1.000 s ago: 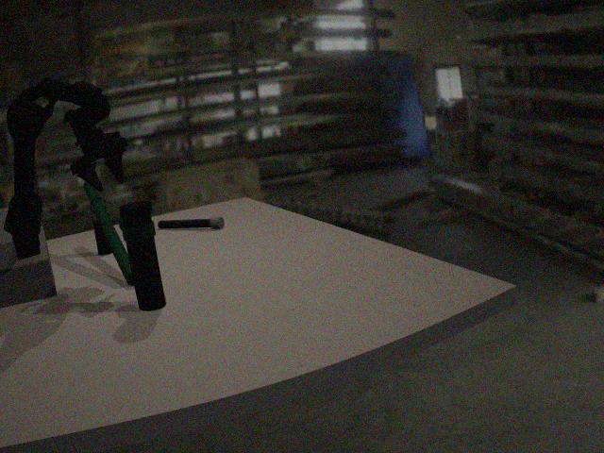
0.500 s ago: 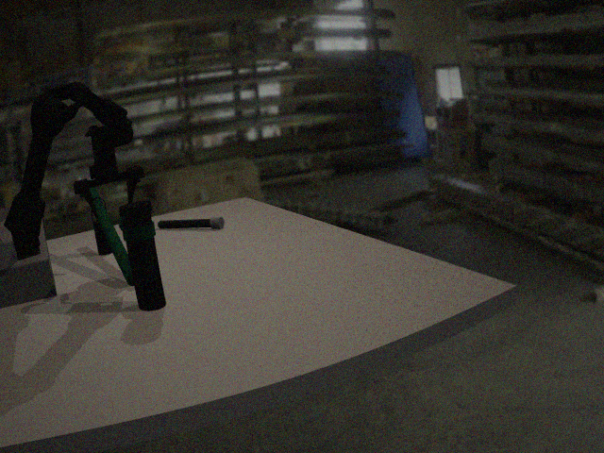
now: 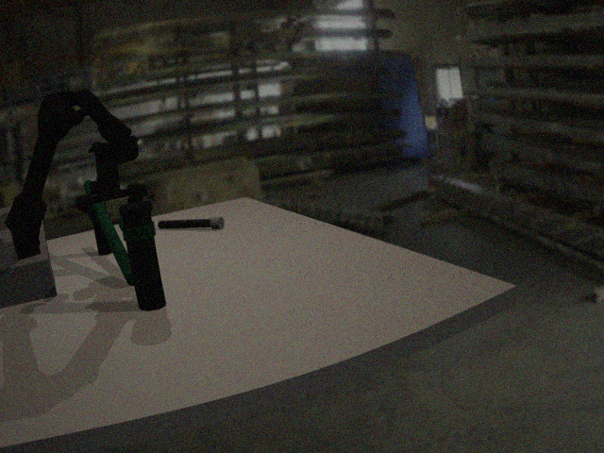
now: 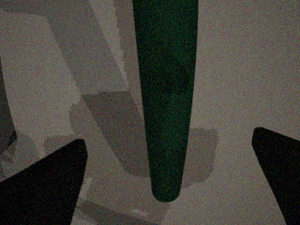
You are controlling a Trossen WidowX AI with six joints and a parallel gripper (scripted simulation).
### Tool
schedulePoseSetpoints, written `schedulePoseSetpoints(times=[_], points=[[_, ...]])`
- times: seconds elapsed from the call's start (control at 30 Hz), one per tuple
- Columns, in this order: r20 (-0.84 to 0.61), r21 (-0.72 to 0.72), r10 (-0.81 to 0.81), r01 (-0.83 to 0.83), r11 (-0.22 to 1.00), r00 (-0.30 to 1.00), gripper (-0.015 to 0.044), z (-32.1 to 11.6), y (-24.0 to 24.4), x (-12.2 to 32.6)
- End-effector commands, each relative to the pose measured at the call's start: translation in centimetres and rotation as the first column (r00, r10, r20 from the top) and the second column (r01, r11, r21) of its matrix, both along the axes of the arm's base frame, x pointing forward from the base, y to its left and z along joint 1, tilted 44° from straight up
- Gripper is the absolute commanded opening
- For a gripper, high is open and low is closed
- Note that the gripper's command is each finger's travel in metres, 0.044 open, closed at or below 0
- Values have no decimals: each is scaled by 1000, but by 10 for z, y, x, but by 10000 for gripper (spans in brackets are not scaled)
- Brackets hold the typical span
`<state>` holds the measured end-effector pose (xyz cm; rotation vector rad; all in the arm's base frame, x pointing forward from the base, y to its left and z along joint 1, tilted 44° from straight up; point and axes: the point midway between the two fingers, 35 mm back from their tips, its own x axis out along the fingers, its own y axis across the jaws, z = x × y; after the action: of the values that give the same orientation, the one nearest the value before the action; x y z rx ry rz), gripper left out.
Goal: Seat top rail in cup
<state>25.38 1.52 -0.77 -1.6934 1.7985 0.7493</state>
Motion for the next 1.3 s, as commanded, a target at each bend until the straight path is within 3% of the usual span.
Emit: schedulePoseSetpoints(times=[0.0, 1.27], points=[[5, -2, 9, -9, 1000, 1000, 440, -6, -5, 1], [6, -4, 9, -9, 1000, 1000, 440, -49, -48, -1]])
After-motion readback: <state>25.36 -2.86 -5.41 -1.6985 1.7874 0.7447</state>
